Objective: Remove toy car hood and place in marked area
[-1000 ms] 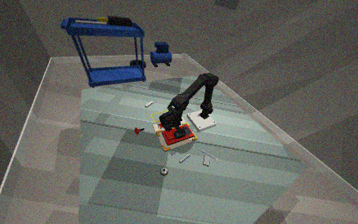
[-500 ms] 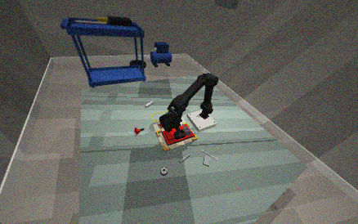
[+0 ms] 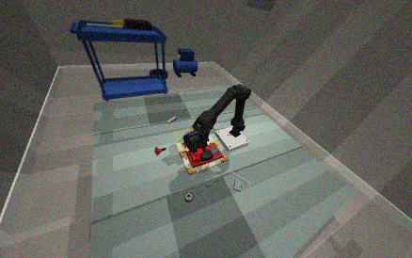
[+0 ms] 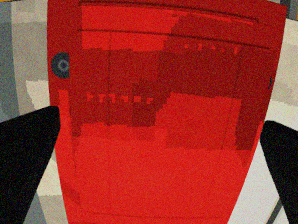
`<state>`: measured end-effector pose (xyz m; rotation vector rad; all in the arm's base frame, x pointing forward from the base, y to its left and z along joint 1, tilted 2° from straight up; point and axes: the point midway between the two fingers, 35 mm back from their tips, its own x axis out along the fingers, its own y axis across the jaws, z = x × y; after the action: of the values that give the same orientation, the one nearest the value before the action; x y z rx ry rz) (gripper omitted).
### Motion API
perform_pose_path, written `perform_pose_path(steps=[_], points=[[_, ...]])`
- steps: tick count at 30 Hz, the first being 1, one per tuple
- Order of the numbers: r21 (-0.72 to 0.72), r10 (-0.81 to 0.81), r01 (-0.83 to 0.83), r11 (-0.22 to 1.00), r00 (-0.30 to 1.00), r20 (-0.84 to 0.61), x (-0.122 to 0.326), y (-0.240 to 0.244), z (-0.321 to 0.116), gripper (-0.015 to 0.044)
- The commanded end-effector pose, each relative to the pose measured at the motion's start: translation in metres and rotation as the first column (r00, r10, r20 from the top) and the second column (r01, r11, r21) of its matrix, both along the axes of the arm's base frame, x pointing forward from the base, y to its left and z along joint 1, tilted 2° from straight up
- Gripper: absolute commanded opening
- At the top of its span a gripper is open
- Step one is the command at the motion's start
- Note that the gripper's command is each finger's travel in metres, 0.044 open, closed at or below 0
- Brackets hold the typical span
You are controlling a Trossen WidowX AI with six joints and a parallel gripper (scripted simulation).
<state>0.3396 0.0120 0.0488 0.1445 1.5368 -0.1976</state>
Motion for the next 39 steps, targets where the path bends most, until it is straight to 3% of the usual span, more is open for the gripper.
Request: perform_pose_path(steps=[1, 5, 9, 18, 29, 39], points=[[0.004, -0.002, 0.002, 1.000, 1.000, -0.008, -0.002, 0.000, -0.004, 0.0440], [0.004, -0.002, 0.002, 1.000, 1.000, -0.008, -0.002, 0.000, -0.005, 0.0440], [0.000, 0.000, 0.000, 1.000, 1.000, -0.001, 0.000, 0.000, -0.002, 0.0335], [0.000, 0.000, 0.000, 1.000, 1.000, -0.001, 0.000, 0.000, -0.002, 0.0275], [0.000, 0.000, 0.000, 1.000, 1.000, -0.001, 0.000, 0.000, 0.003, 0.0000], [0.000, 0.000, 0.000, 1.000, 1.000, -0.001, 0.000, 0.000, 0.010, 0.0000]])
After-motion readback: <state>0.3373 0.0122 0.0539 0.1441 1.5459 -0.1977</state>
